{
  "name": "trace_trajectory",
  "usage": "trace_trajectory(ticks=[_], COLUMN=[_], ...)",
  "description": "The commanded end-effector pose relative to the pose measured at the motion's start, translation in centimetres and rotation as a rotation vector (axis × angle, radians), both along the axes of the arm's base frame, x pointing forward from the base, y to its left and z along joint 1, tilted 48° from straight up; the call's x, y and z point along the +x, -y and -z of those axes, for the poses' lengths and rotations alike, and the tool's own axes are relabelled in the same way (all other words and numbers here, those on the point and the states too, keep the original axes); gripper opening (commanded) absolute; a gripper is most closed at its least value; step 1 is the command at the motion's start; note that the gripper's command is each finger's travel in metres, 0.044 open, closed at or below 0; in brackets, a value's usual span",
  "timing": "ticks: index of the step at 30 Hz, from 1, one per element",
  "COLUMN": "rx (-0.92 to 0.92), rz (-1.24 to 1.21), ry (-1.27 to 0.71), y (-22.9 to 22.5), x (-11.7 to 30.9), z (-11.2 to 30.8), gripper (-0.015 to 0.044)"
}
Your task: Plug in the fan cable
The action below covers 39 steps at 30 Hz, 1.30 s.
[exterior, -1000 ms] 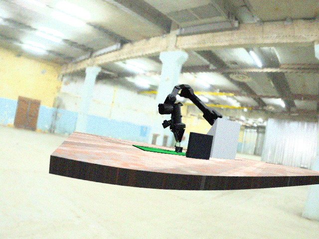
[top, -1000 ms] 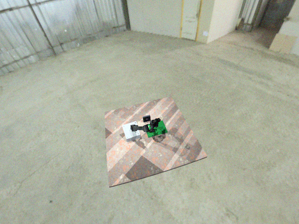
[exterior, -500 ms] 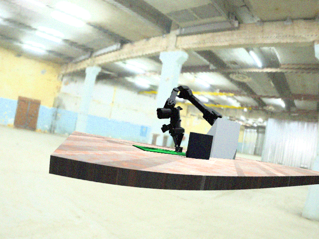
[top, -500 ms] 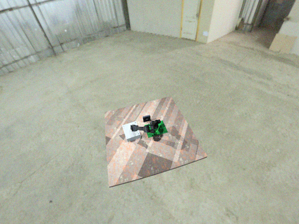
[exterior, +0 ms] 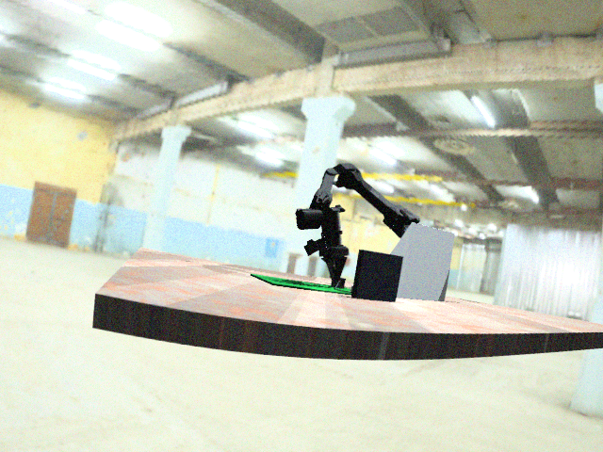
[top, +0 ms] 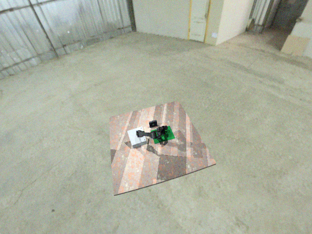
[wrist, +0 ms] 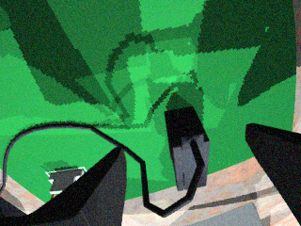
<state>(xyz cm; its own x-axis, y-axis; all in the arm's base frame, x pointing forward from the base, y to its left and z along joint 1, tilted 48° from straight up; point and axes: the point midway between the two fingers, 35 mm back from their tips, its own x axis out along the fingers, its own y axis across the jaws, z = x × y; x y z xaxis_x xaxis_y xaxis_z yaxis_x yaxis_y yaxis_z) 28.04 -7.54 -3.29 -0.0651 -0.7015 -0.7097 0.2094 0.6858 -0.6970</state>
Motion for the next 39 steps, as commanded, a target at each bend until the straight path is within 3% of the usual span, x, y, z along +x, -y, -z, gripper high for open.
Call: trace_trajectory(ticks=[1,4,23,25,39], rx=[0.000,0.000,0.000,0.001,0.008], rz=[0.001,0.001,0.001,0.001,-0.003], ry=[0.002,0.002,0.002,0.002,-0.002], y=[0.0,0.0,0.0,-0.2,-3.5], x=[0.0,0.0,0.0,0.0,-0.4], z=[0.0,0.0,0.0,-0.2,-2.8], gripper=[0.0256,0.0178,0.0051,0.0000,0.0000])
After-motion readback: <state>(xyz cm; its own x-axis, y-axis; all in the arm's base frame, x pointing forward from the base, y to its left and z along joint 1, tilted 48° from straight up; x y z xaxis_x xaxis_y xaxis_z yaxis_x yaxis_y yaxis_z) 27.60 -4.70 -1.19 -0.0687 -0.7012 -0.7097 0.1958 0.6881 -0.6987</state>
